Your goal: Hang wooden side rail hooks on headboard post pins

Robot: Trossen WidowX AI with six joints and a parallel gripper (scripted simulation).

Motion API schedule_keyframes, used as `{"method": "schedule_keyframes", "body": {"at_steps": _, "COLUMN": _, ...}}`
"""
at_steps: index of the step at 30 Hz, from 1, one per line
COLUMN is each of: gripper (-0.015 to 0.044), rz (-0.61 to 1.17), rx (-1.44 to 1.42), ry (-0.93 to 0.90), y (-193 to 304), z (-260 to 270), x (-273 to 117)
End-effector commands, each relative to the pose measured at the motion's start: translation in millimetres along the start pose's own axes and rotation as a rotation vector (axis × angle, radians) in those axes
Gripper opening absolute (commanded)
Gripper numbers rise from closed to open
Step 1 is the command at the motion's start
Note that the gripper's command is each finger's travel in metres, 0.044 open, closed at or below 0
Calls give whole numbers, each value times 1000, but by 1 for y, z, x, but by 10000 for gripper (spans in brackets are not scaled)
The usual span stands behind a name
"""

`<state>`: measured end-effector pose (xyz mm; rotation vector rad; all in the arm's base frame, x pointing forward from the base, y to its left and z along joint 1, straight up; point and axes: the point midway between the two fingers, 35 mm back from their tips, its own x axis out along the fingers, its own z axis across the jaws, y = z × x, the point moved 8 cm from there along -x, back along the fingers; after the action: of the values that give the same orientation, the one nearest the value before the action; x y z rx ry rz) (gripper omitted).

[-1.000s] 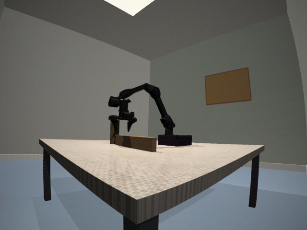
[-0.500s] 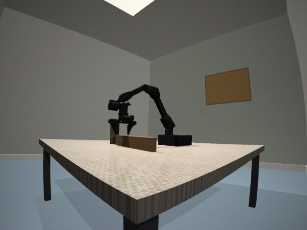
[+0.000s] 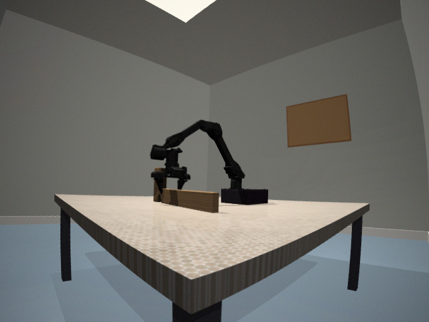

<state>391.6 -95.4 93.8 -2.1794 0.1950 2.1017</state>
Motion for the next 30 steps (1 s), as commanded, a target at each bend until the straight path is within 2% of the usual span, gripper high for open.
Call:
{"method": "schedule_keyframes", "body": {"at_steps": 1, "gripper": 440, "rz": -6, "rx": -3, "ry": -7, "y": 0, "z": 1, "x": 8}}
{"method": "schedule_keyframes", "body": {"at_steps": 16, "gripper": 440, "rz": -6, "rx": -3, "ry": -7, "y": -1, "z": 3, "x": 28}}
{"method": "schedule_keyframes", "body": {"at_steps": 28, "gripper": 125, "rz": -6, "rx": -3, "ry": -7, "y": -1, "z": 3, "x": 28}}
{"method": "schedule_keyframes", "body": {"at_steps": 30, "gripper": 112, "rz": -6, "rx": -3, "ry": -7, "y": -1, "z": 3, "x": 28}}
